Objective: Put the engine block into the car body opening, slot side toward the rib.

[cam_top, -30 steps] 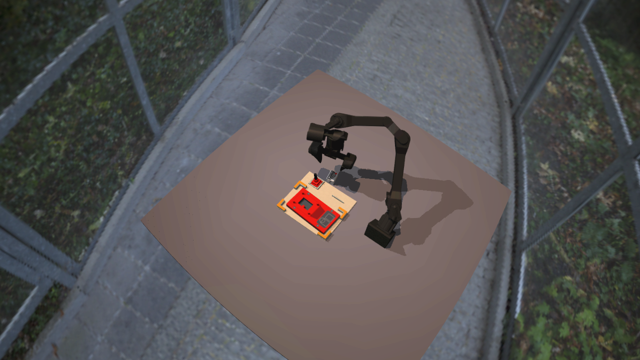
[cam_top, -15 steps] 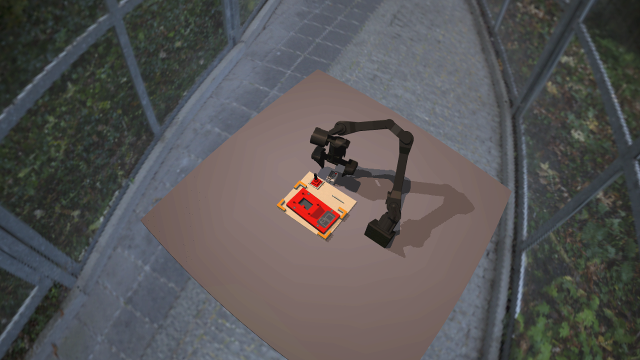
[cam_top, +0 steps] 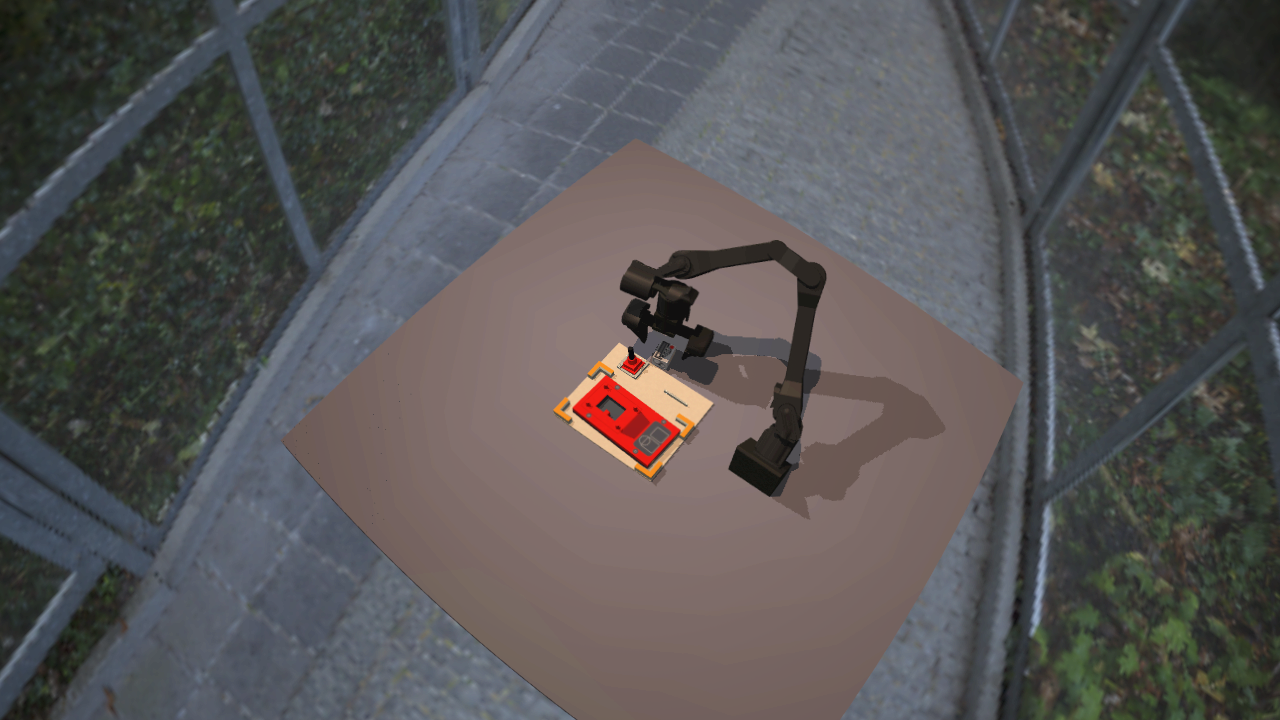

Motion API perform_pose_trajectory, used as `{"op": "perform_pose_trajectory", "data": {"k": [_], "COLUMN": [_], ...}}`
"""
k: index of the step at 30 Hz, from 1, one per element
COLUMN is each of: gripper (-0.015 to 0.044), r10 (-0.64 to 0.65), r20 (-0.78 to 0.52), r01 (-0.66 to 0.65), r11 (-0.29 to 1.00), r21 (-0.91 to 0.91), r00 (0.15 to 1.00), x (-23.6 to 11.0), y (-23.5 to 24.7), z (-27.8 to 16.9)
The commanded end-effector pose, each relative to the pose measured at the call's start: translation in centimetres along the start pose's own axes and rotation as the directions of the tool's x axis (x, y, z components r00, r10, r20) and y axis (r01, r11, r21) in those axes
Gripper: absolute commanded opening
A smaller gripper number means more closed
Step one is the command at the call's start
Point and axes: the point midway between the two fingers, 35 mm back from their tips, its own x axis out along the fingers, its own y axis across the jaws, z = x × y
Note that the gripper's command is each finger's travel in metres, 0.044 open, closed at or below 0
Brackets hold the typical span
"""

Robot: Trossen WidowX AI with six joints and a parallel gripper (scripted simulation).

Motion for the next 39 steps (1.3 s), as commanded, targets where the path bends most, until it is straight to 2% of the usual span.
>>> {"op": "perform_pose_trajectory", "data": {"k": [1, 7, 18, 25, 29, 39], "gripper": [0.044, 0.044, 0.0151, 0.0105, 0.0, 0.0], "r10": [-0.006, -0.006, -0.006, -0.006, -0.006, -0.004], "r20": [0.006, 0.007, 0.007, 0.007, 0.005, -0.002], "r01": [0.006, 0.006, 0.006, 0.006, 0.006, 0.004], "r11": [1.0, 1.0, 1.0, 1.0, 1.0, 1.0], "r21": [-0.01, -0.009, -0.009, -0.009, -0.01, -0.011], "r00": [1.0, 1.0, 1.0, 1.0, 1.0, 1.0], "x": [0.8, 1.5, 1.5, 1.5, 1.0, -2.0], "y": [-0.2, -0.2, -0.2, -0.2, -0.1, 0.5], "z": [-0.1, -0.1, -0.1, -0.1, -0.1, -0.2]}}
